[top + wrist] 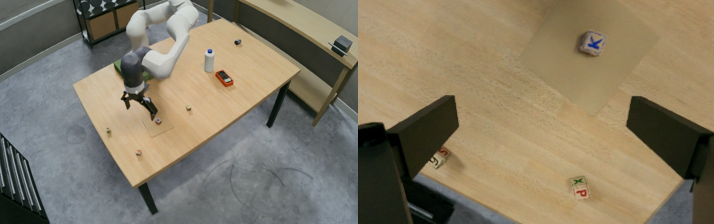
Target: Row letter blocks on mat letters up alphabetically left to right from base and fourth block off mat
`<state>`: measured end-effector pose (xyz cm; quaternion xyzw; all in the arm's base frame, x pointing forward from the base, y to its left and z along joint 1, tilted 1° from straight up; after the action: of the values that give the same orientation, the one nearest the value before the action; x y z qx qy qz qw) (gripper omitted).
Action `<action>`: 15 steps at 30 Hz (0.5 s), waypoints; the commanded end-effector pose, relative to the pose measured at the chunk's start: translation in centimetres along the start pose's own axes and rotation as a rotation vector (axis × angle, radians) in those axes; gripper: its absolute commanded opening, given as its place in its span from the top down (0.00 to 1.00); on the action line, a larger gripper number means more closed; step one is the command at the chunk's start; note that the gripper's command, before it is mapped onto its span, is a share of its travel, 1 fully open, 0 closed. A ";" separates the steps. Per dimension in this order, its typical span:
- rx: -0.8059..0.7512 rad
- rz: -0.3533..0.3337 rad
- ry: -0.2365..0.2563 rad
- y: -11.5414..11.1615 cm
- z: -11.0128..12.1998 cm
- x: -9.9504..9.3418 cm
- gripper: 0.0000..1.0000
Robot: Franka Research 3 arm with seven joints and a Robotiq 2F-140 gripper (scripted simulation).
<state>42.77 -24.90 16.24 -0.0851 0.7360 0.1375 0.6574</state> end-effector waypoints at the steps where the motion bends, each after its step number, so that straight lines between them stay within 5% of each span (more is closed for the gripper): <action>1: 0.135 -0.029 -0.022 1.2 0.8 -0.3 0.00; 15: 0.269 -0.075 -0.105 6.8 3.1 -1.2 0.00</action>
<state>43.55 -18.63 17.47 -0.0560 0.7147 0.0669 0.6939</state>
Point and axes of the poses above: the point where the finger pads meet when closed, its own x axis out along the fingers, its own z axis across the jaws, y = z × x, the point moved 7 cm from there along -x, back along the fingers, and after that the axes turned 10 degrees about x, right-handed, at the moved point
